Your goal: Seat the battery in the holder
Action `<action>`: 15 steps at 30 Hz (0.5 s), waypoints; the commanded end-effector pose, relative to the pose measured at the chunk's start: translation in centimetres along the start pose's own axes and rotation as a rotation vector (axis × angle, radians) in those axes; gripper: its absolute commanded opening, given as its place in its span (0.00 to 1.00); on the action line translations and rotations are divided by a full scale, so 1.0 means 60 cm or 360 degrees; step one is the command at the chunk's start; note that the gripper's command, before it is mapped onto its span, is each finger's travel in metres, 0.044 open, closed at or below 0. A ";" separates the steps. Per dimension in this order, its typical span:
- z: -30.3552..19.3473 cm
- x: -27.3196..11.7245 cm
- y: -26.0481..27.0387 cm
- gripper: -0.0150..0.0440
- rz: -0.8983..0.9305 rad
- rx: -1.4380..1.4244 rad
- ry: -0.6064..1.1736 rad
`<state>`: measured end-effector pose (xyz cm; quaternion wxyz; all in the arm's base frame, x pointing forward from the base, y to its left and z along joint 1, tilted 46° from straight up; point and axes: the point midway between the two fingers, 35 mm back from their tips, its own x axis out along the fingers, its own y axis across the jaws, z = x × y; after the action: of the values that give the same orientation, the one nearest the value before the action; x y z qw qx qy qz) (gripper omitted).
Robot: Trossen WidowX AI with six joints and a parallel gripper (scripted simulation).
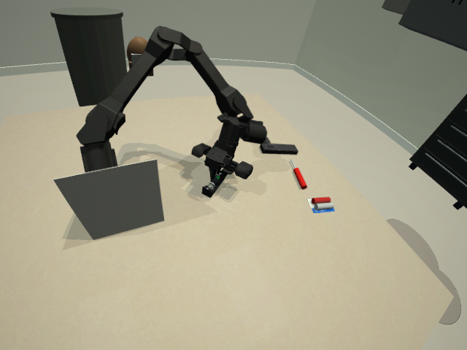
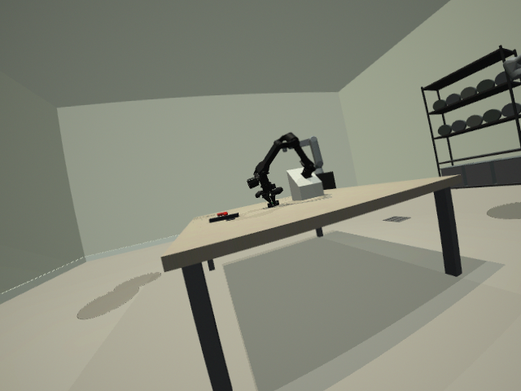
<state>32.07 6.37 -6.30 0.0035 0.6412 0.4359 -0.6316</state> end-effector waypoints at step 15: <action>-0.005 0.003 0.001 0.36 0.0012 -0.0006 0.0190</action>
<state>31.84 6.38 -6.60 -0.0166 0.6680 0.4328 -0.6052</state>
